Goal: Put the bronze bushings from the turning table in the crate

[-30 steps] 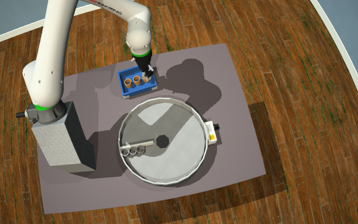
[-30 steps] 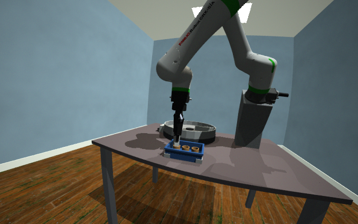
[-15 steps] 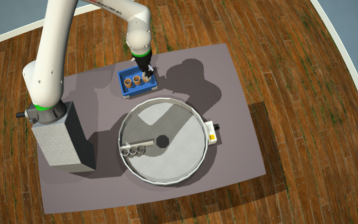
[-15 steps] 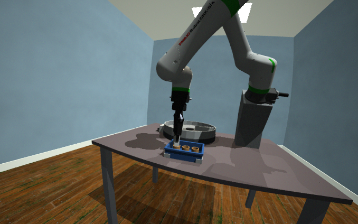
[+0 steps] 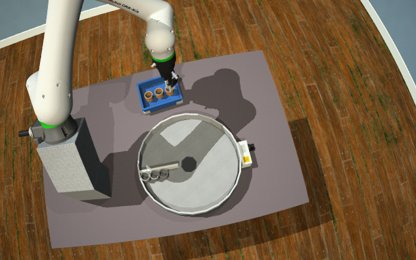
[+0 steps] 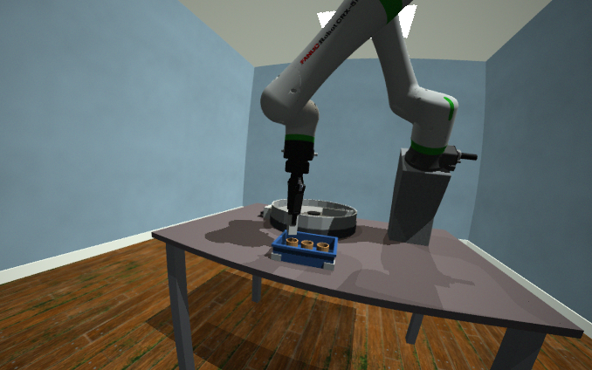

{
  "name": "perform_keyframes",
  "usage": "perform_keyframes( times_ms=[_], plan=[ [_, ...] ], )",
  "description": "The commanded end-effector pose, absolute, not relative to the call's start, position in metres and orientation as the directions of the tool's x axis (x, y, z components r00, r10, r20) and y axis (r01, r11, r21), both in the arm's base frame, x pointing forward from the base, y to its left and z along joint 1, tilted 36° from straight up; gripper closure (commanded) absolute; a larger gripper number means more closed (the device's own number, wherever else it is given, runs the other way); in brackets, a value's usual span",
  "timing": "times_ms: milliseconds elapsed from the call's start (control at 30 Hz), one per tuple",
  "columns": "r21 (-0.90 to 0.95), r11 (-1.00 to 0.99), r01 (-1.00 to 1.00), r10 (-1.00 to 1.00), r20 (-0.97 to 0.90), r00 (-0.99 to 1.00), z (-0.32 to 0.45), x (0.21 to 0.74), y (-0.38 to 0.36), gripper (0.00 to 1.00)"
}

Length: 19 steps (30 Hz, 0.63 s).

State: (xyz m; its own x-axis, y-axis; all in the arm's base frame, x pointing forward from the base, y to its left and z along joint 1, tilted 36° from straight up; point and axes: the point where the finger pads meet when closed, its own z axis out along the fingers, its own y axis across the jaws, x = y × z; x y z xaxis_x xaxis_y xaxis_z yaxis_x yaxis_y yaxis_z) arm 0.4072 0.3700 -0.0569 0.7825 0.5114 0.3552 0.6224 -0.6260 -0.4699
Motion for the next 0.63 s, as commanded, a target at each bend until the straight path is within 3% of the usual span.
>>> perform_keyframes(
  times_ms=[0, 600],
  plan=[
    [-0.470, -0.626, 0.622, 0.511, 0.355, 0.783, -0.038, 0.408, 0.357, 0.90],
    [-0.470, -0.626, 0.622, 0.511, 0.355, 0.783, -0.009, 0.408, 0.336, 0.90]
  ],
)
